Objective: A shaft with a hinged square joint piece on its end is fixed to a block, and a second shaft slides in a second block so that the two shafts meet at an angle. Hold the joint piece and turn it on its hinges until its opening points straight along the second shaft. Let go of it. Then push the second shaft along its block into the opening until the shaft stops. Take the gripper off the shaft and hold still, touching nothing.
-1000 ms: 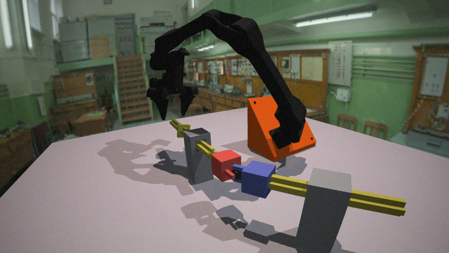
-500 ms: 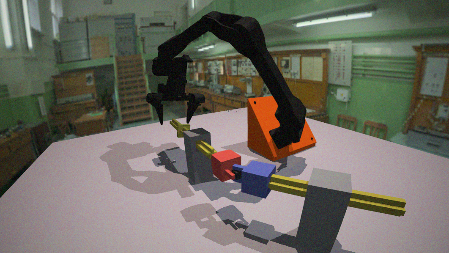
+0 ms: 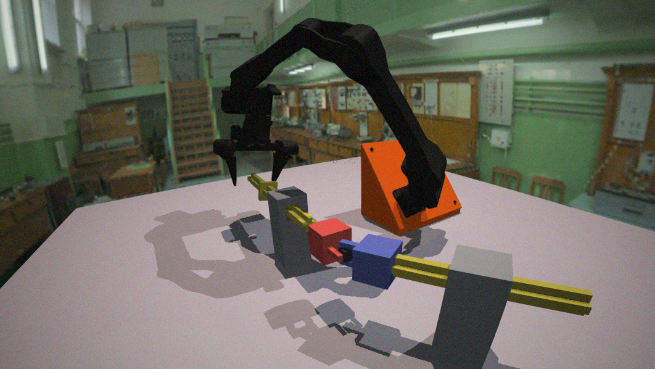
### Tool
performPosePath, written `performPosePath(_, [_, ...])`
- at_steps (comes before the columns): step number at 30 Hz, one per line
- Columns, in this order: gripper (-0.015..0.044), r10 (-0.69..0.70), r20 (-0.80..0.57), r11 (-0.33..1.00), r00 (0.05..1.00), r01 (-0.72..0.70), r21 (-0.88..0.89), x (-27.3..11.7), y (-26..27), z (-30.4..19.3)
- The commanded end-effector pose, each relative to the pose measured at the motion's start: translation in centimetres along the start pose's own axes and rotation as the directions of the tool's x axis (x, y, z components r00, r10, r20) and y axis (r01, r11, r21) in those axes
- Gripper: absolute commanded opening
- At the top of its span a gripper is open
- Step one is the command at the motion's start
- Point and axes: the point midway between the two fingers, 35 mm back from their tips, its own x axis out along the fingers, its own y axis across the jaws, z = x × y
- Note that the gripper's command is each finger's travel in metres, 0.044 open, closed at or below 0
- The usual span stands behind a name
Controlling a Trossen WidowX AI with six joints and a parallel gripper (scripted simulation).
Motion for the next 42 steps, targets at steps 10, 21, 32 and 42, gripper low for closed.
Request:
performPosePath(10, [0.044, 0.0, -0.009, 1.0, 1.0, 0.0, 0.01, 2.3, -0.1, -0.2])
performPosePath(21, [0.0177, 0.0, -0.009, 1.0, 1.0, 0.0, 0.01, 2.3, -0.1, -0.2])
performPosePath(32, [0.0102, 0.0, -0.009, 1.0, 1.0, 0.0, 0.01, 2.3, -0.1, -0.2])
performPosePath(42, [0.0067, 0.0, -0.009, 1.0, 1.0, 0.0, 0.01, 2.3, -0.1, -0.2])
